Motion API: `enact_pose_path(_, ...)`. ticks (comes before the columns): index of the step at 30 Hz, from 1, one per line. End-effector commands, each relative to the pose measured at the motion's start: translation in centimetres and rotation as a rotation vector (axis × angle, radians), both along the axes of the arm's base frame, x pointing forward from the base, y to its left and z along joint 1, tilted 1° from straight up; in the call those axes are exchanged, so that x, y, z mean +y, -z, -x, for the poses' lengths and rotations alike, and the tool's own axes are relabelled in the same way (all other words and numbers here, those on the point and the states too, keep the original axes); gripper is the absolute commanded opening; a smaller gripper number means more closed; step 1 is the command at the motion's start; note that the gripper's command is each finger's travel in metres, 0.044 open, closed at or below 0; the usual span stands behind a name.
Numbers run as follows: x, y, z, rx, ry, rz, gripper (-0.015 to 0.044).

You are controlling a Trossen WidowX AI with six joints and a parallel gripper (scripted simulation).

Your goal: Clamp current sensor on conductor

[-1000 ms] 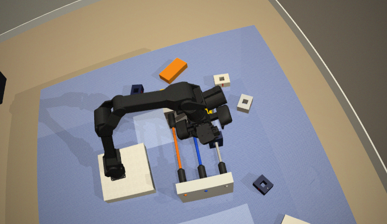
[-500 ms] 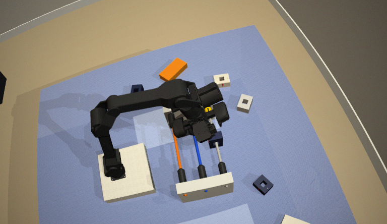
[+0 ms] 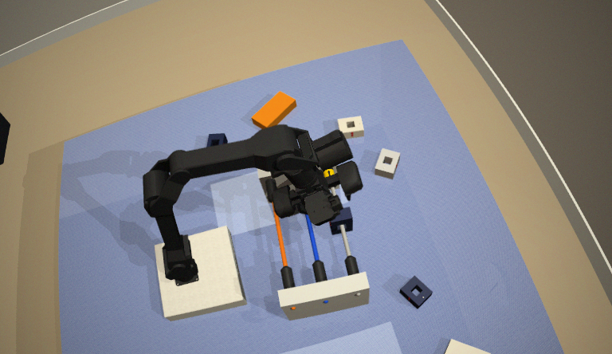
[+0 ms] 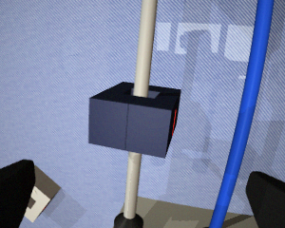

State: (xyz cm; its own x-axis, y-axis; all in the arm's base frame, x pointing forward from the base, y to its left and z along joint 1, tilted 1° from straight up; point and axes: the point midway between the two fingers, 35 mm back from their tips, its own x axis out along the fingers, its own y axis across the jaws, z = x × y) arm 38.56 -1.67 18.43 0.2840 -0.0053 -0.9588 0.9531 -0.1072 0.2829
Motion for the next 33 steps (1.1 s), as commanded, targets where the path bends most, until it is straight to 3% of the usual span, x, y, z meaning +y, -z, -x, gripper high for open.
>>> enact_pose_path(1, -0.1, 0.0, 0.1, 0.003, 0.004, 0.002, 0.044)
enact_pose_path(16, 0.6, 0.2, 0.2, 0.012, -0.016, 0.035, 0.044)
enact_pose_path(23, 6.5, 1.2, 2.5, 0.064, -0.209, 0.439, 0.044)
enact_pose_path(29, 11.7, -0.2, 4.7, -0.025, -0.397, 0.811, 0.044)
enact_pose_path(33, 13.0, -0.7, 5.3, -0.067, -0.443, 0.899, 0.044)
